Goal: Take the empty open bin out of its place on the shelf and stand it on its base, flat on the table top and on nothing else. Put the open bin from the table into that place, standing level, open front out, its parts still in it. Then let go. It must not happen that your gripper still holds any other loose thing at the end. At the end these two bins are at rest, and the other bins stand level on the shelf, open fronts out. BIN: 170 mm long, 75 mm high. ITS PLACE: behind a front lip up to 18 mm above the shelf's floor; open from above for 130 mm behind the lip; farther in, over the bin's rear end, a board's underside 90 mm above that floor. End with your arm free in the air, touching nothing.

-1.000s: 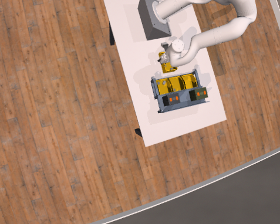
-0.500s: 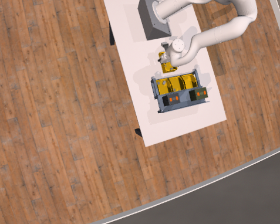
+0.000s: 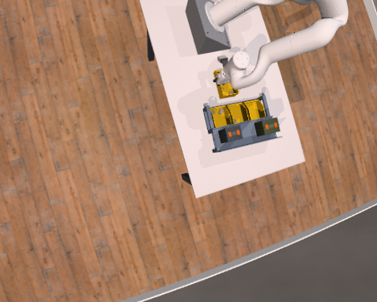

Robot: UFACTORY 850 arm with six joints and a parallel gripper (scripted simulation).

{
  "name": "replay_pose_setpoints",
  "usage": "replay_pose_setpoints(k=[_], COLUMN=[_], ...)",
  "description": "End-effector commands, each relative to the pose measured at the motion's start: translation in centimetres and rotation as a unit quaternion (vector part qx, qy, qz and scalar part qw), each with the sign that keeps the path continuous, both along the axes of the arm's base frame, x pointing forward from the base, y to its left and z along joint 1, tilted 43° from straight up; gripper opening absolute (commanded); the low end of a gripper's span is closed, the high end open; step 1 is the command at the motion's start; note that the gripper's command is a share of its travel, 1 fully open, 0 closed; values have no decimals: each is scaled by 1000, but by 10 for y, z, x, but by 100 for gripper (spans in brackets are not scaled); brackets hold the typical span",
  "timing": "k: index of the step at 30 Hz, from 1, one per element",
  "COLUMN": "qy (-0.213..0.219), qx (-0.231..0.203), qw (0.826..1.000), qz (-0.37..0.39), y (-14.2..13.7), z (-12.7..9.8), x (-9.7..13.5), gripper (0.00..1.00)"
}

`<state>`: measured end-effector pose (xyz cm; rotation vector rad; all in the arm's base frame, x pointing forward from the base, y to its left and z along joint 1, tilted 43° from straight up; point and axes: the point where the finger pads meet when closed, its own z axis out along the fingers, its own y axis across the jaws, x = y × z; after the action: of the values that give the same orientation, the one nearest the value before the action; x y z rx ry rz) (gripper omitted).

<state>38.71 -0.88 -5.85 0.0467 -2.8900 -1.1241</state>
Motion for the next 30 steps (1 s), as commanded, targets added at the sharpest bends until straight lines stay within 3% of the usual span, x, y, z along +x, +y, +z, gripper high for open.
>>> replay_pose_setpoints(k=[1,30], qy=[-1,-1], qx=[0,0], qw=[1000,1000], qz=[0,0], y=[-4,-36], z=[4,39], x=[1,3], gripper=[26,26])
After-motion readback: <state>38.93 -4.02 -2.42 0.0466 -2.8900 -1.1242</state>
